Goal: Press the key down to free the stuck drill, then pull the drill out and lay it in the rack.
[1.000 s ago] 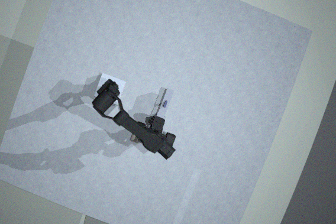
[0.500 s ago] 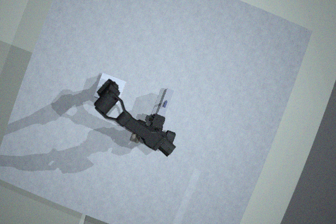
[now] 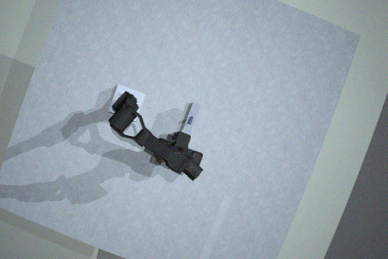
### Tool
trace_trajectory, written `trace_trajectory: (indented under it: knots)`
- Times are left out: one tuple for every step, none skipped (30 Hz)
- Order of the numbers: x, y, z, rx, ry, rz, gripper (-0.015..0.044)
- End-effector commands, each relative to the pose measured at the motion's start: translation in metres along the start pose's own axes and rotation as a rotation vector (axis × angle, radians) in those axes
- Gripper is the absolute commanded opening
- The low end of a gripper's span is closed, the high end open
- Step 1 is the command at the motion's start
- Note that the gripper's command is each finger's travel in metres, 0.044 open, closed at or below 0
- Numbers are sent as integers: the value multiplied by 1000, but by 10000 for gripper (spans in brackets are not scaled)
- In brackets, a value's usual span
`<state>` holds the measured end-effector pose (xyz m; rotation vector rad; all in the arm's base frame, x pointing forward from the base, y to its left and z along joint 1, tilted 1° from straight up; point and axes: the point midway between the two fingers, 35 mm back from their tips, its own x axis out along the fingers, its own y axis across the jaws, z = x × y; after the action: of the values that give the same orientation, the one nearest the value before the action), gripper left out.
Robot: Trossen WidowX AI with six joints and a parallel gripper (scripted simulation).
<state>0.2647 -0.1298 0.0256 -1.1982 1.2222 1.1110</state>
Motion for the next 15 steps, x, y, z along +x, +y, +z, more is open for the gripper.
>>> trace_trajectory:
  knots:
    - [0, 0, 0, 0, 0, -1, 99]
    - [0, 0, 0, 0, 0, -1, 72]
    - [0, 0, 0, 0, 0, -1, 46]
    - [0, 0, 0, 0, 0, -1, 20]
    - [0, 0, 0, 0, 0, -1, 13]
    - [0, 0, 0, 0, 0, -1, 7]
    - [0, 0, 0, 0, 0, -1, 0]
    - [0, 0, 0, 0, 0, -1, 0]
    - [0, 0, 0, 0, 0, -1, 0]
    - [0, 0, -1, 1, -1, 1, 0]
    - [0, 0, -2, 3, -2, 3, 0]
    - [0, 0, -4, 5, -4, 5, 0]
    - [0, 0, -5, 6, -4, 6, 0]
    - [0, 0, -6, 6, -4, 6, 0]
    - [0, 0, -7, 6, -4, 6, 0]
